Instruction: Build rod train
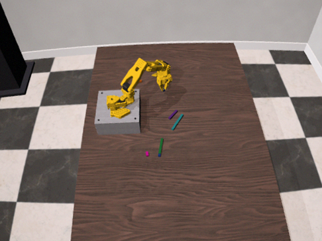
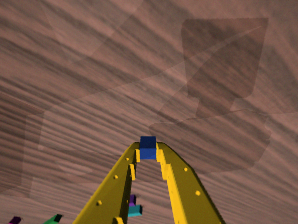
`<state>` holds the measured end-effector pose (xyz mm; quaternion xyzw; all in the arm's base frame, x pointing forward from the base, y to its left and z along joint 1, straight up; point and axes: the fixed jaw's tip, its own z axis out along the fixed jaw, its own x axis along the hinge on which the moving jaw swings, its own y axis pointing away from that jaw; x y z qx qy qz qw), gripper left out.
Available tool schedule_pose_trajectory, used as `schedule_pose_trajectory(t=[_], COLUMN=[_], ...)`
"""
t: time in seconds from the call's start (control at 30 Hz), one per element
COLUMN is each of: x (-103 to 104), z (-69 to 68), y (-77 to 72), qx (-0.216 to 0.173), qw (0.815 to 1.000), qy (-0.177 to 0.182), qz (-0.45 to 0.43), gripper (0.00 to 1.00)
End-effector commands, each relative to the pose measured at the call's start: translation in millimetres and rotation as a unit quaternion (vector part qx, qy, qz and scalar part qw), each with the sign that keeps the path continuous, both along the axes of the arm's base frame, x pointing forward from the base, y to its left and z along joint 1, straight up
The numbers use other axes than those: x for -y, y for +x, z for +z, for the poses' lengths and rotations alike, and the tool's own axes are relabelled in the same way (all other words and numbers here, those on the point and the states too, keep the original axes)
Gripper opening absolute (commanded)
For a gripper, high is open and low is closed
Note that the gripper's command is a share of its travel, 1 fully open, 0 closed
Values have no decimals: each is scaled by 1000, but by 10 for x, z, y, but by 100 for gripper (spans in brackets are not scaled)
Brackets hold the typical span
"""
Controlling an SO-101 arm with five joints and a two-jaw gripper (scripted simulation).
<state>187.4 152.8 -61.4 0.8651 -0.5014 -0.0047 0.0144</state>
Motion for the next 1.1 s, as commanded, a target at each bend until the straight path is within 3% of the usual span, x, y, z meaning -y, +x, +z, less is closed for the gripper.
schedule_pose_trajectory(t=[0.0, 0.4, 0.7, 0.87, 1.07], x=[-45, -38, 83, 303, 725], z=[114, 135, 132, 126, 116], y=[23, 29, 100, 205, 331], qx=[8, 8, 8, 8, 8], qw=[1000, 1000, 1000, 999, 995], qy=[7, 7, 7, 7, 7], qz=[1, 0, -16, -45, -98], gripper=[0, 0, 0, 0, 0])
